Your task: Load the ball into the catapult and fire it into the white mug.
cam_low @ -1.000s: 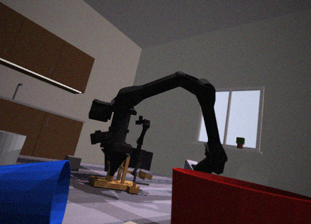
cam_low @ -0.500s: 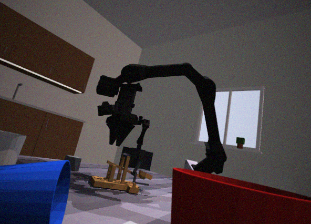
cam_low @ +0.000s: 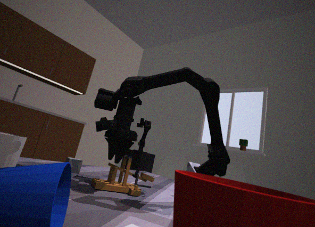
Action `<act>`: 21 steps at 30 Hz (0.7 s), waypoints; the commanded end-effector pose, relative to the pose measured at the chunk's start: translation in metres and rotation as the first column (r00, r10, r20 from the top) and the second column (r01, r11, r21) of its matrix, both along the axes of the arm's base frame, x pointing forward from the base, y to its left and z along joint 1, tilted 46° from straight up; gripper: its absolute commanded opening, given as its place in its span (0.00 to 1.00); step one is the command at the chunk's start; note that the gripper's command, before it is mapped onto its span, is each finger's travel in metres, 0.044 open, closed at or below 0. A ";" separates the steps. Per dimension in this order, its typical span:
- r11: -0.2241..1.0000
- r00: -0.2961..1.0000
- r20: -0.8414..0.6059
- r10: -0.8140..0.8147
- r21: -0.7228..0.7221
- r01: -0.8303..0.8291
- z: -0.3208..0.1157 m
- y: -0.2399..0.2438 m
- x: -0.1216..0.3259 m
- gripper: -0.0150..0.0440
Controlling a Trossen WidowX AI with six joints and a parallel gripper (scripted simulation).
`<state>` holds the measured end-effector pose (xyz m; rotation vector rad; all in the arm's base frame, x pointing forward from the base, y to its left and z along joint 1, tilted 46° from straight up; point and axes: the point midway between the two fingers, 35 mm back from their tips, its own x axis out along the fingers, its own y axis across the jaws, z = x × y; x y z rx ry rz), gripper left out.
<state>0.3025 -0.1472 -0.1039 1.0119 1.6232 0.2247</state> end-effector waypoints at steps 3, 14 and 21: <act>1.000 1.000 -0.002 -0.004 0.004 0.004 -0.007 0.008 0.001 1.00; 1.000 1.000 -0.002 -0.004 0.005 0.004 -0.019 0.021 0.002 1.00; 1.000 1.000 -0.002 -0.004 0.005 0.004 -0.027 0.029 0.002 1.00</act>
